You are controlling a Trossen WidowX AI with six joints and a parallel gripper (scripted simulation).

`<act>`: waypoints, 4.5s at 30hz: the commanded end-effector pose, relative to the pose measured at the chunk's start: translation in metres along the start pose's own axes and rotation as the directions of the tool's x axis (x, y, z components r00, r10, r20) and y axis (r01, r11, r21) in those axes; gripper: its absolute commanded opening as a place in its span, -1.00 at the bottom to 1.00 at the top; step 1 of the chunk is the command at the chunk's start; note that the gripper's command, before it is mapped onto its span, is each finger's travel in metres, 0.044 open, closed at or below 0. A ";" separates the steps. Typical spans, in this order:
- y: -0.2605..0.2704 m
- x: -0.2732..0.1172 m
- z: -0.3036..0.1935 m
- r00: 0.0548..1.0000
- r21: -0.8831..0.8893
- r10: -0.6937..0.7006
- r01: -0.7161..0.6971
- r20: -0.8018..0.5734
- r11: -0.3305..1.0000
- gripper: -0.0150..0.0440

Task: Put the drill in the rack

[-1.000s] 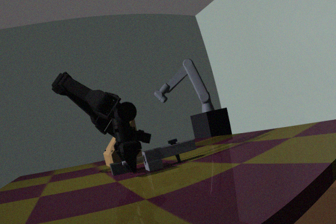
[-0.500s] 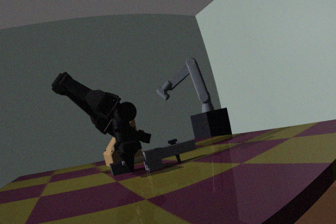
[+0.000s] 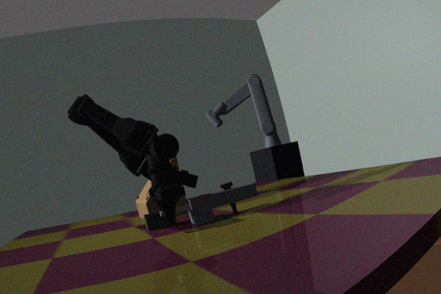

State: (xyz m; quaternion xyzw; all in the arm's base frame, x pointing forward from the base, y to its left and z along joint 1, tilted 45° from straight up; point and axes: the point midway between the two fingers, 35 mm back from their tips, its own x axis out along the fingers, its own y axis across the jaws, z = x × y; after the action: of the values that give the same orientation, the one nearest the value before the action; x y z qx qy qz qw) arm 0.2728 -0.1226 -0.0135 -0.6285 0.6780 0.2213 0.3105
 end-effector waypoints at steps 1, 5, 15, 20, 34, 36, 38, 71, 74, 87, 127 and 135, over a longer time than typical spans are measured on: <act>0.000 -0.002 0.001 1.000 0.002 -0.002 0.002 0.006 1.000 -0.49; 0.000 -0.002 0.001 1.000 0.002 -0.002 0.002 0.006 1.000 -0.49; 0.000 -0.002 0.001 1.000 0.002 -0.002 0.002 0.006 1.000 -0.49; 0.000 -0.002 0.001 1.000 0.002 -0.002 0.002 0.006 1.000 -0.49; 0.000 -0.003 0.001 1.000 0.002 -0.002 0.002 0.006 1.000 -0.49; 0.000 -0.003 0.001 1.000 0.002 -0.002 0.002 0.006 1.000 -0.49; 0.000 -0.003 0.001 1.000 0.002 -0.002 0.002 0.006 1.000 -0.49; 0.000 -0.003 0.001 1.000 0.002 -0.002 0.002 0.006 1.000 -0.49; 0.000 -0.003 0.001 1.000 0.002 -0.002 0.002 0.006 1.000 -0.49; 0.000 -0.002 -0.006 1.000 0.002 -0.002 0.002 0.006 1.000 -0.49; -0.001 -0.003 -0.067 1.000 0.002 -0.002 0.002 0.004 1.000 -0.49; 0.001 -0.006 -0.067 1.000 0.002 -0.002 0.002 0.004 1.000 -0.49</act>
State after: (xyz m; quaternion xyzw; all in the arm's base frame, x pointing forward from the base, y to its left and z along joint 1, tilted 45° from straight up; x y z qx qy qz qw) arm 0.2622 -0.1665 0.0368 -0.6271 0.6795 0.2199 0.3109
